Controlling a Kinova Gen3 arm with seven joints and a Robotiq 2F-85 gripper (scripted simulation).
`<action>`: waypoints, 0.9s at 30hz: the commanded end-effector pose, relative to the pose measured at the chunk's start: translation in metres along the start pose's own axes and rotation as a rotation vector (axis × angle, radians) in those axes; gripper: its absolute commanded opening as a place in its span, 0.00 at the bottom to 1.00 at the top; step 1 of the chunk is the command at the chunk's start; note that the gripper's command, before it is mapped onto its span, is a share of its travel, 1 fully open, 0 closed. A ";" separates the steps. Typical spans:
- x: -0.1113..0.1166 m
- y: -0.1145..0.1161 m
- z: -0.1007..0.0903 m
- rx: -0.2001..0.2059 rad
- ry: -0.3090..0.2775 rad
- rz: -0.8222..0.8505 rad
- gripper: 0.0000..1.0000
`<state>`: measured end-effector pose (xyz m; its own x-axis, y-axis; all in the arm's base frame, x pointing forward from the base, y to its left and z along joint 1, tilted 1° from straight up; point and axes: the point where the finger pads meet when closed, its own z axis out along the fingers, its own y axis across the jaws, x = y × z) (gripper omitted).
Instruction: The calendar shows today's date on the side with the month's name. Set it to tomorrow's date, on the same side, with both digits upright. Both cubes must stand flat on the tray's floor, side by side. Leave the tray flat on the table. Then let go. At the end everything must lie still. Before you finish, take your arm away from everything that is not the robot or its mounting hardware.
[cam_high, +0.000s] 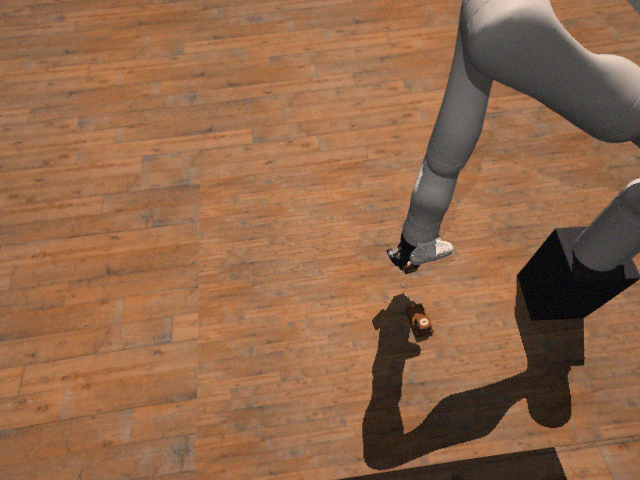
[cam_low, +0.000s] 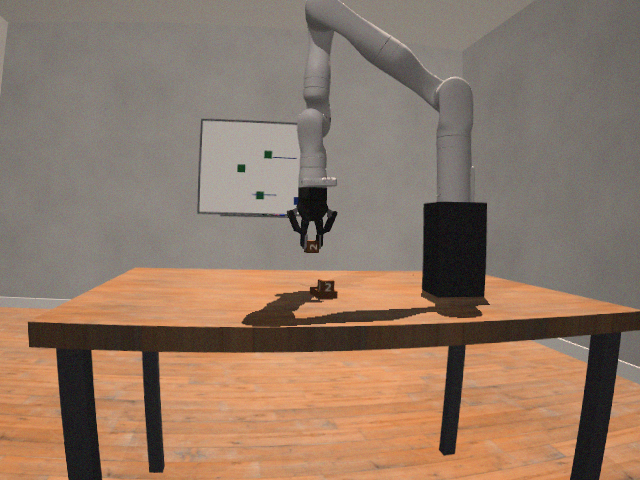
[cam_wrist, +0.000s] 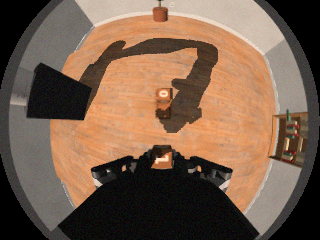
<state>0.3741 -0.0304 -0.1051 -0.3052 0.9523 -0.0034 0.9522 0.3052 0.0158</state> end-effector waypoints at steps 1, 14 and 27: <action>0.000 0.003 -0.004 -0.008 -0.003 -0.002 0.28; 0.070 0.005 -0.011 -0.009 -0.001 0.007 0.28; 0.092 0.003 -0.014 -0.009 -0.002 0.010 0.28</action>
<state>0.3477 0.0572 -0.0922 -0.2924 0.9563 -0.0049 0.9560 0.2925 0.0227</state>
